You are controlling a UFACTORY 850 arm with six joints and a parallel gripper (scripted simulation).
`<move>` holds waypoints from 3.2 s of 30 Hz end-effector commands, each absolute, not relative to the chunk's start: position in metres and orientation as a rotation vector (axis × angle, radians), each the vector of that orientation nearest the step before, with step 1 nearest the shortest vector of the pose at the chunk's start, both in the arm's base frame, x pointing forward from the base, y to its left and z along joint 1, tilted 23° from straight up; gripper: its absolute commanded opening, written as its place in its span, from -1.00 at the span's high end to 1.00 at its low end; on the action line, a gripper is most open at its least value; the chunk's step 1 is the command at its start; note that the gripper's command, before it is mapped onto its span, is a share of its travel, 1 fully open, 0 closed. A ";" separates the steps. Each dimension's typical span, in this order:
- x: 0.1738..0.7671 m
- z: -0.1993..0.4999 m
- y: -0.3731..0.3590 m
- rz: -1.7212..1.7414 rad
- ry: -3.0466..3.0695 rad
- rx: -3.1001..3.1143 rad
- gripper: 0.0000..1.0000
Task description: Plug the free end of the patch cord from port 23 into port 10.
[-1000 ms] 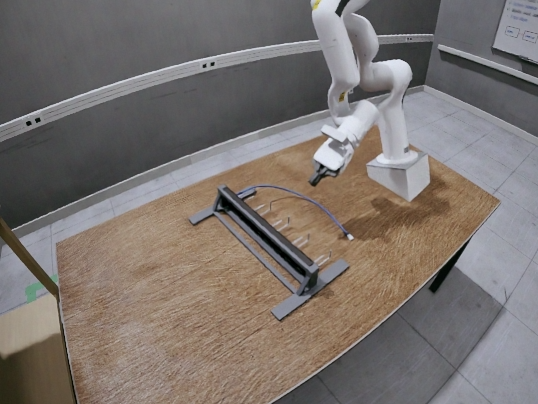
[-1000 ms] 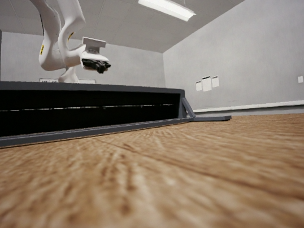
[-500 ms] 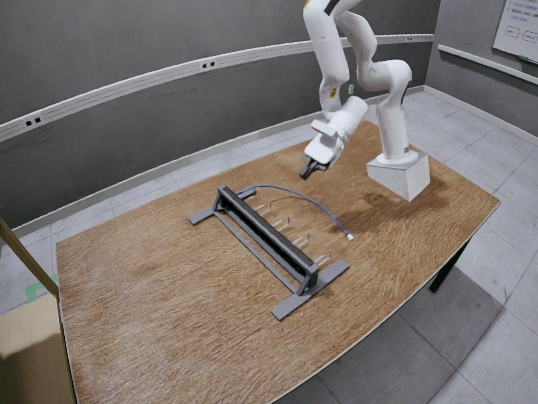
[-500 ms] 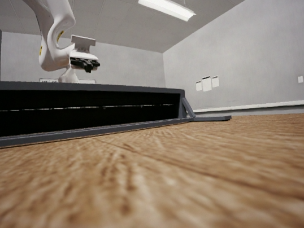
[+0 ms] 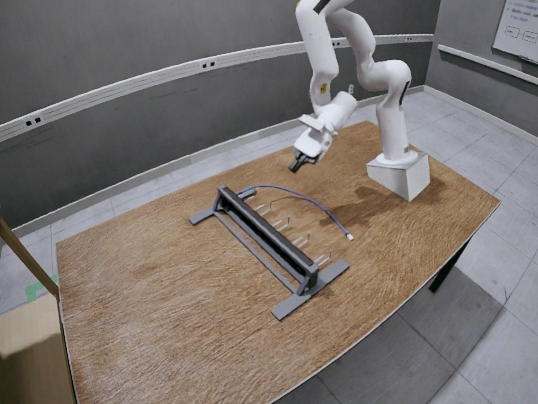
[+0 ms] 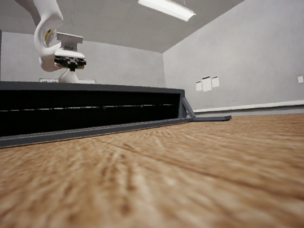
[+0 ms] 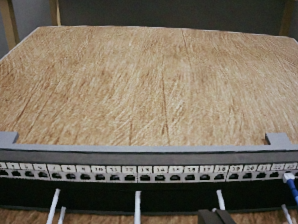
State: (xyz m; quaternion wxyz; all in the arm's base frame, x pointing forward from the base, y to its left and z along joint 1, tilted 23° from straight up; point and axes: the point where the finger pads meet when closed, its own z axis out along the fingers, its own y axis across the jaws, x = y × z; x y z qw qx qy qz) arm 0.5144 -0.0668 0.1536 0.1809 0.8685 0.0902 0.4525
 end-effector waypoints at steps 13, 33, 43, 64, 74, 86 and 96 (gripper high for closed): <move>0.521 0.152 -0.073 1.280 0.256 2.454 1.00; 0.552 0.132 -0.081 1.280 0.256 2.454 1.00; 0.553 0.132 -0.081 1.280 0.256 2.454 1.00; 0.553 0.132 -0.081 1.280 0.256 2.454 1.00; 0.553 0.132 -0.081 1.280 0.256 2.454 1.00; 0.551 0.133 -0.081 1.280 0.256 2.454 1.00; 0.538 0.141 -0.077 1.280 0.256 2.454 1.00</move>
